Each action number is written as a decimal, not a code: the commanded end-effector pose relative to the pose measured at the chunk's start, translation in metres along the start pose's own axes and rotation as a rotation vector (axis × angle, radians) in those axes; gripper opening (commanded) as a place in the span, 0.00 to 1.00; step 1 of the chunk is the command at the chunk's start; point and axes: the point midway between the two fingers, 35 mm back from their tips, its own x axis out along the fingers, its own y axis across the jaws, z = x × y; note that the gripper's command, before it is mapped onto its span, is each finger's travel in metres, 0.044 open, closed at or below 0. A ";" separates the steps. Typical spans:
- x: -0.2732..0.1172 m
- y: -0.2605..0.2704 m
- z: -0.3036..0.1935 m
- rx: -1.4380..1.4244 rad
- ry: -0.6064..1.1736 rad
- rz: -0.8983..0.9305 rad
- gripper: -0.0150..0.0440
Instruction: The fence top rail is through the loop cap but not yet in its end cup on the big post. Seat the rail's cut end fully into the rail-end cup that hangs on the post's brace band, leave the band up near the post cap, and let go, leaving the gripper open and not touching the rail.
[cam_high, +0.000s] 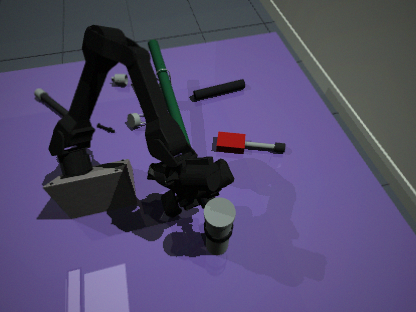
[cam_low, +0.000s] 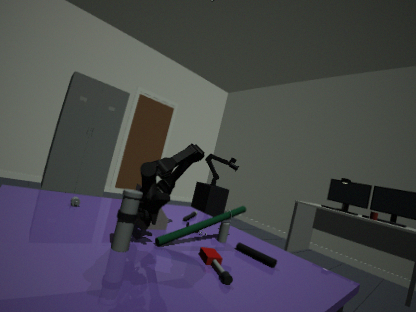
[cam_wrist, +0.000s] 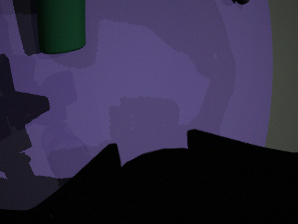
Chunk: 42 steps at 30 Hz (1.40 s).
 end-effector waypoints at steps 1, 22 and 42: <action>0.001 -0.001 -0.001 0.016 0.012 0.001 0.25; 0.000 -0.001 0.000 0.009 0.005 0.000 0.65; -0.034 -0.021 0.040 0.003 0.003 0.002 1.00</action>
